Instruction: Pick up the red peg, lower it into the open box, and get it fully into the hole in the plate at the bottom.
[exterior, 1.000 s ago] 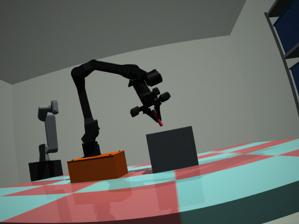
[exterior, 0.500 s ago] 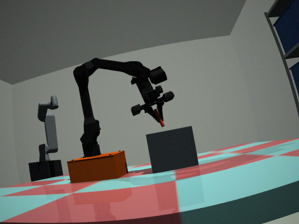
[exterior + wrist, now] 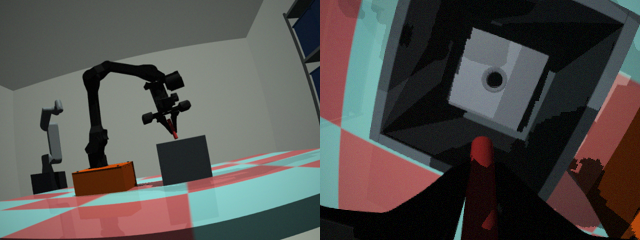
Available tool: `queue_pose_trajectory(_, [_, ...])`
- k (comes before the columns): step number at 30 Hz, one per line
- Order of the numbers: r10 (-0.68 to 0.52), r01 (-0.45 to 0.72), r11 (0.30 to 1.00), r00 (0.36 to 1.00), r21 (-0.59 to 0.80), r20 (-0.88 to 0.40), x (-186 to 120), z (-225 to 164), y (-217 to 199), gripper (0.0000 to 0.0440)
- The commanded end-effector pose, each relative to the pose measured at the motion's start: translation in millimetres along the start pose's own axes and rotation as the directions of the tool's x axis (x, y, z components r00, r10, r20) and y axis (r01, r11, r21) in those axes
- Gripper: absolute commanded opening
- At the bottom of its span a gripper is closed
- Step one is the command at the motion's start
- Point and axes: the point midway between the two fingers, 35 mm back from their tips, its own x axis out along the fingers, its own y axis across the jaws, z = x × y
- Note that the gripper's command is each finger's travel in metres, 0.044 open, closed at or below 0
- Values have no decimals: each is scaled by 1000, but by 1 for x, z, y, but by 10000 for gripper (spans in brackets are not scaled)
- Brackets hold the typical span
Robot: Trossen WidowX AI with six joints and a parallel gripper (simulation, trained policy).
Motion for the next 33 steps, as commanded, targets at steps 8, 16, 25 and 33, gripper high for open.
queue_pose_trajectory(8, [-41,41,999,999,-7,-11,22,17,-2,0])
queue_pose_trajectory(16, [-56,56,998,998,-8,-36,44,24,-1,0])
queue_pose_trajectory(25, [-61,60,998,997,-21,-48,64,33,0,0])
queue_pose_trajectory(33, [-74,71,996,996,-46,-58,84,36,-1,0])
